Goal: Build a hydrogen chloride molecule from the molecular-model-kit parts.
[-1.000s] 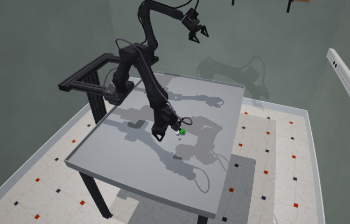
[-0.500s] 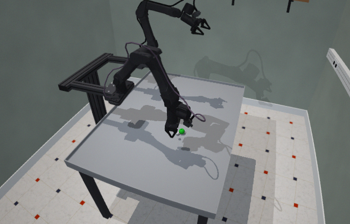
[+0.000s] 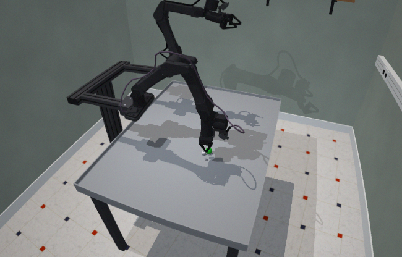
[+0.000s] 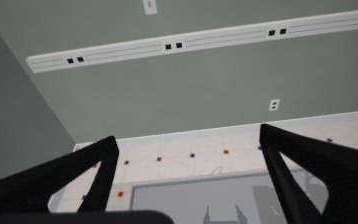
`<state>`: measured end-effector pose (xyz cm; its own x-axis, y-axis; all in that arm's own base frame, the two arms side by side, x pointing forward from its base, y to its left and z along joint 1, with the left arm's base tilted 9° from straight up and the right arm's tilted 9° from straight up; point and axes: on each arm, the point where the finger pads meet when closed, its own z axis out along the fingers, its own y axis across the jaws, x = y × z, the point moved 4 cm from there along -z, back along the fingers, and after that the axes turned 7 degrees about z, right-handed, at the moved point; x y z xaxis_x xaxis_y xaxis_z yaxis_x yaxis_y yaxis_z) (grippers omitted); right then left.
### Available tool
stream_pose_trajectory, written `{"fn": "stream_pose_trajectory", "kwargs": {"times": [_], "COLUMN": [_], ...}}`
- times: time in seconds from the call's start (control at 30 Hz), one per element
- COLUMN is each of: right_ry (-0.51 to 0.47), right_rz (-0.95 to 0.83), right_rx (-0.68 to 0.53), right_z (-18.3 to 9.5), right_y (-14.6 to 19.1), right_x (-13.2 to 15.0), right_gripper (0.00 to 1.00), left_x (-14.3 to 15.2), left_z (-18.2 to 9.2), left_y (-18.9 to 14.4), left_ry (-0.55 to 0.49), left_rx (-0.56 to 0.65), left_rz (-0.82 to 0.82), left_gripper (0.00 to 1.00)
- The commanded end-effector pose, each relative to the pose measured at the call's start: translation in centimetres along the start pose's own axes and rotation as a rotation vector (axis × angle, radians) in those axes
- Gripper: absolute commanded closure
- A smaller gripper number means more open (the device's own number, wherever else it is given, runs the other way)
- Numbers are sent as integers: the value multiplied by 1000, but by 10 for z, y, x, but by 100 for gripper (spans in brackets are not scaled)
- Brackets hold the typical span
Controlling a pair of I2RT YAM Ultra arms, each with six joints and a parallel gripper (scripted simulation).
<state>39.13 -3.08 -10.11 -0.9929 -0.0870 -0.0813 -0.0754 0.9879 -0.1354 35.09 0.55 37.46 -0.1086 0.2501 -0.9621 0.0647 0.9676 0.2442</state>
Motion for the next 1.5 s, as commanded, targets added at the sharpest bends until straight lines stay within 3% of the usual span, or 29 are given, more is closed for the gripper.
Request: {"fn": "stream_pose_trajectory", "kwargs": {"times": [0.0,0.17,0.5,0.8,1.07,1.2,1.37,1.47], "right_ry": [-69,-75,-65,-15,-59,-86,-35,-43], "right_rz": [10,-1,-63,-54,-41,-43,-45,-50], "right_rx": [9,14,-5,-11,-10,4,-9,-9], "right_z": [3,12,3,5,0,10,32,30], "right_y": [27,52,60,52,48,49,51,53], "right_x": [-24,-25,-23,-2,-18,-28,-9,-12], "right_gripper": [46,46,46,46,46,46,46,46], "left_x": [-48,-52,-56,-40,-32,-38,-39,-39], "left_z": [-17,-18,-27,-15,-14,-22,-22,-22], "left_y": [8,5,5,5,-1,1,1,1], "left_ry": [-147,-169,-169,-123,-103,-127,-128,-128], "left_rx": [-75,-90,-61,-52,-35,-39,-40,-40], "left_rz": [-109,-190,-127,-114,-114,-114,-114,-114], "left_gripper": [0,0,0,0,0,0,0,0]}}
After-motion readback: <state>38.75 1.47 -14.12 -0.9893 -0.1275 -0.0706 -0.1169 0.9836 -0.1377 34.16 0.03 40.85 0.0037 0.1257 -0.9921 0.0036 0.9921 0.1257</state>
